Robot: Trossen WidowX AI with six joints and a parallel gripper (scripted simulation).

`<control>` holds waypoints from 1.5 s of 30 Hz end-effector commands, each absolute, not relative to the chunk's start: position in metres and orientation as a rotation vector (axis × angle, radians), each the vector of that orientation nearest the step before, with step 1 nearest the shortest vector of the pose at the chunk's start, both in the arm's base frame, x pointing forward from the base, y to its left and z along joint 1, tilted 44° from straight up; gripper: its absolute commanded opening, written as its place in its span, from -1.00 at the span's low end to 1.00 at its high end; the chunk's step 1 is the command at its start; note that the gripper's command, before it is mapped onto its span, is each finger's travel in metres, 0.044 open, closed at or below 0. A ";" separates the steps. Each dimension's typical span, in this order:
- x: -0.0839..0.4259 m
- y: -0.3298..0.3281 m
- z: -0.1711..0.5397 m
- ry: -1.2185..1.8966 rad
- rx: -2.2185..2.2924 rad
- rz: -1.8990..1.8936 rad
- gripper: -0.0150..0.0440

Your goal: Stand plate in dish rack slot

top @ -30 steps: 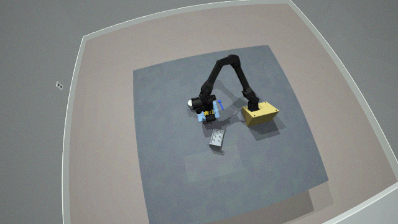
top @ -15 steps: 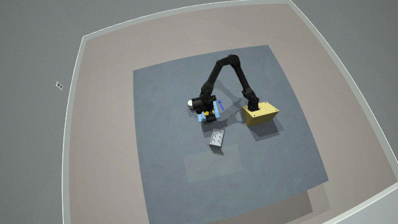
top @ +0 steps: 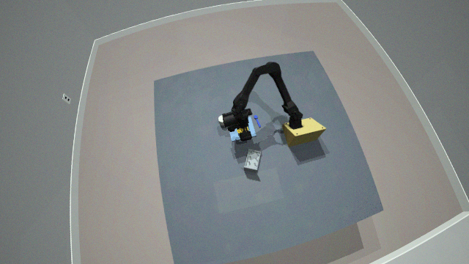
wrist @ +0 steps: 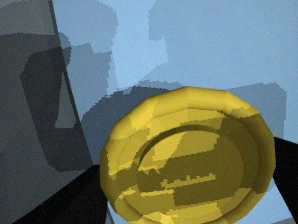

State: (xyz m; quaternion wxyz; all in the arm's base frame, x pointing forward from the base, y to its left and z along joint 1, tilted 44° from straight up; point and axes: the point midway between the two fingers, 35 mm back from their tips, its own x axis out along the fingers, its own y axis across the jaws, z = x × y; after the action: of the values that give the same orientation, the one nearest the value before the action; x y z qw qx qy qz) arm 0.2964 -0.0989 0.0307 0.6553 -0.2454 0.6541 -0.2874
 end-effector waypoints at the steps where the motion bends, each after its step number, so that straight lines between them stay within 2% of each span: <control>1: 0.306 -0.083 0.045 1.462 -0.558 -0.637 -0.46; 34: 0.316 0.013 0.137 1.477 -0.532 -0.665 -0.49; 39: 0.311 0.025 0.129 1.459 -0.494 -0.694 -0.49; 45: 0.281 0.066 0.093 1.380 -0.338 -0.819 -0.49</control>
State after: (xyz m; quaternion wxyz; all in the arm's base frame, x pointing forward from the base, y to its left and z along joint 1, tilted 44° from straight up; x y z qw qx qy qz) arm 0.2979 0.0475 0.1116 0.6786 -0.1768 0.6261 -0.3410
